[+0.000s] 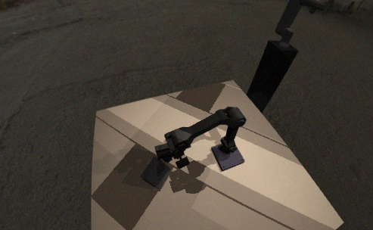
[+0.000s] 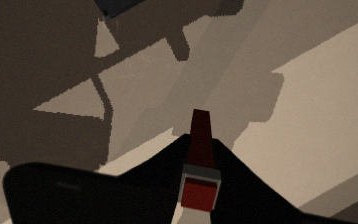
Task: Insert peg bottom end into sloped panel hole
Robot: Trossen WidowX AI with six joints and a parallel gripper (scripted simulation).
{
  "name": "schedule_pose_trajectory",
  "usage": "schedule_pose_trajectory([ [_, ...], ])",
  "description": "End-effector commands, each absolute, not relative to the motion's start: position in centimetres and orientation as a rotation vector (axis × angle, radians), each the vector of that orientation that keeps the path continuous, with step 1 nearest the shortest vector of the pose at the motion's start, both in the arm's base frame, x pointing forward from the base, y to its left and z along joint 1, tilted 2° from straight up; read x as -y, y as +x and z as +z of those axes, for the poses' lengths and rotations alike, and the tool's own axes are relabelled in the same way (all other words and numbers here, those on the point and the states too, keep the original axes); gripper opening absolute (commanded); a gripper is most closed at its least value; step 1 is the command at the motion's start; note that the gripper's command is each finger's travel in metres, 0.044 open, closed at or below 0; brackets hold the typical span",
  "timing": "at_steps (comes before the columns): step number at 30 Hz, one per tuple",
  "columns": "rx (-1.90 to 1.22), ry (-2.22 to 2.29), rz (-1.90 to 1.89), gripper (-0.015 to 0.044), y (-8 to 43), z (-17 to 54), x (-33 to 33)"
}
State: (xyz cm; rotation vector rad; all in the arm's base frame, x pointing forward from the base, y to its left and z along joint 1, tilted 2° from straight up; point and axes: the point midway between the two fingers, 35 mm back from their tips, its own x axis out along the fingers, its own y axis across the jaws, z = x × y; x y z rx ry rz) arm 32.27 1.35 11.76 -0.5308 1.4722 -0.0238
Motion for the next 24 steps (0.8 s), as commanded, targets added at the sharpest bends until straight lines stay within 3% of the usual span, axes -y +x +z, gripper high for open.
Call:
schedule_pose_trajectory([
  [1,-1.464,-0.563,-0.02,0.0,32.4,11.6,-1.7],
  [24,-1.395,-0.714,-0.014,0.0,33.0,11.7,-4.3],
])
